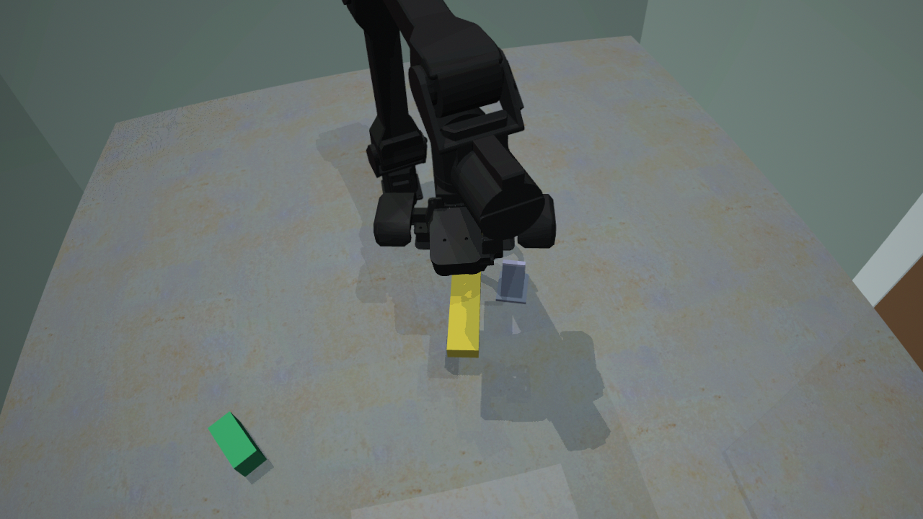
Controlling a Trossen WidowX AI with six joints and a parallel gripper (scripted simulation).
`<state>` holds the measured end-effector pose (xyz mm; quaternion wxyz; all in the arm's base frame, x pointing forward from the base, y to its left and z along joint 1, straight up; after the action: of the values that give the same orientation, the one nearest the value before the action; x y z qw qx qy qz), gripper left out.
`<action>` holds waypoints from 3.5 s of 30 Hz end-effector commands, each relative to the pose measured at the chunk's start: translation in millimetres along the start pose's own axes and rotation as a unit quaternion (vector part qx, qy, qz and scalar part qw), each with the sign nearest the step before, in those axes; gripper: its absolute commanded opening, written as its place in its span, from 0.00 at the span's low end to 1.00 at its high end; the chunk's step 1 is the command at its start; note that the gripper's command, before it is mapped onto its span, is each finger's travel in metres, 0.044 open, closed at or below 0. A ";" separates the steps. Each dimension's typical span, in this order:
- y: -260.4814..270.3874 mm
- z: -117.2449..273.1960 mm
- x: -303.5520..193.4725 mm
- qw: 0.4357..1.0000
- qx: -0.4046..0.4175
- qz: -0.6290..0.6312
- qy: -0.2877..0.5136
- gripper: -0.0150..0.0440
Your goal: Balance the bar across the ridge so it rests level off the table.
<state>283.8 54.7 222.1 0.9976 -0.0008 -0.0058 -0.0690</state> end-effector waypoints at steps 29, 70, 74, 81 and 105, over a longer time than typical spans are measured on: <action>70.3 0.2 -74.5 0.998 0.007 -0.060 -0.002 0.25; 71.0 -39.0 -74.2 0.998 0.007 -0.060 -0.002 0.25; 71.0 -39.3 -74.2 0.998 0.007 -0.060 -0.002 0.25; 71.0 -40.0 -74.1 0.998 0.007 -0.060 -0.002 0.25; 71.0 -42.0 -74.1 0.998 0.007 -0.060 -0.002 0.25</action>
<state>220.5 134.8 180.1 0.9918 0.0051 -0.0104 -0.1275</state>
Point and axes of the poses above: the point midway between the two fingers, 35 mm back from their tips, its own z axis back along the fingers, its own y axis across the jaws, x = y × z, the point moved 7 cm from there along z, back along the fingers, and after that the axes turned 7 degrees about z, right-handed, at the moved point
